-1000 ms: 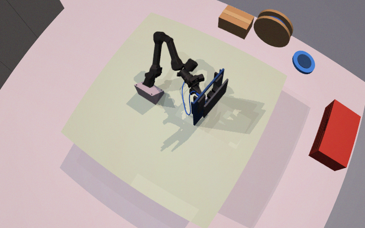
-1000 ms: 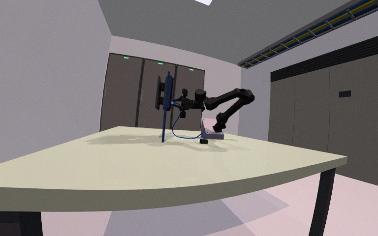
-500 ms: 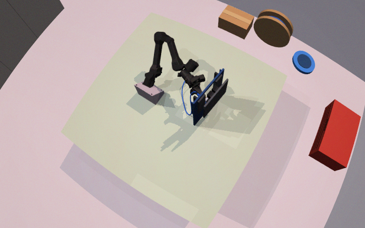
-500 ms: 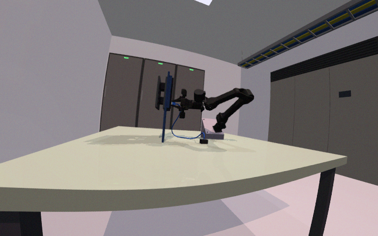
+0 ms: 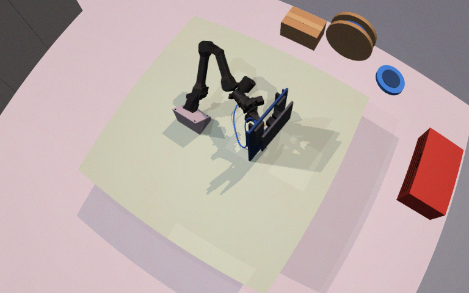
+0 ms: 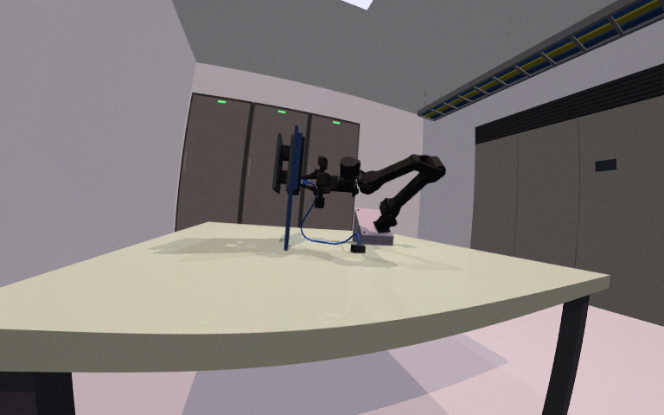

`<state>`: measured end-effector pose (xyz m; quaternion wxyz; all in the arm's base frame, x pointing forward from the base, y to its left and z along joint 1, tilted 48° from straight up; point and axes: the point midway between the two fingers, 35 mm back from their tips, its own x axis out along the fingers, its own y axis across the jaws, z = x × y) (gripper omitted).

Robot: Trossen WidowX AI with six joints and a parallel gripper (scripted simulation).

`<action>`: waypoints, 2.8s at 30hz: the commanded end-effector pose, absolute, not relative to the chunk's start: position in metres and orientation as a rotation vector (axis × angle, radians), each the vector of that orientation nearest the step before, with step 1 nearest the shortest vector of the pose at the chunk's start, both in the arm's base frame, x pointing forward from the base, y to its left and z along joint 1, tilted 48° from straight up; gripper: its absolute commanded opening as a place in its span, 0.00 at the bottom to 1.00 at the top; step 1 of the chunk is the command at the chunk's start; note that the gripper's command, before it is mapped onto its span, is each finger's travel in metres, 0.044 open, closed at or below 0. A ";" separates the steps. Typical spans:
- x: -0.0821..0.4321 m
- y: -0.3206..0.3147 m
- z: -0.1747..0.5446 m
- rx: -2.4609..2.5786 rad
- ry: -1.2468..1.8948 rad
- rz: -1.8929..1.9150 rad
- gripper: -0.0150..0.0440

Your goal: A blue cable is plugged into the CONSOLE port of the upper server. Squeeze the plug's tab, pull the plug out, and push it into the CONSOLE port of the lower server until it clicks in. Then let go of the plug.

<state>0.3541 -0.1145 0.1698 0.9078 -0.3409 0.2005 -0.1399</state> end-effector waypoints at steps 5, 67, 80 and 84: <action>0.356 -0.117 0.171 -0.699 0.412 -0.301 0.25; 0.370 -0.120 0.170 -0.700 0.411 -0.304 0.25; 0.373 -0.121 0.170 -0.700 0.411 -0.305 0.25; 0.374 -0.121 0.170 -0.700 0.411 -0.305 0.25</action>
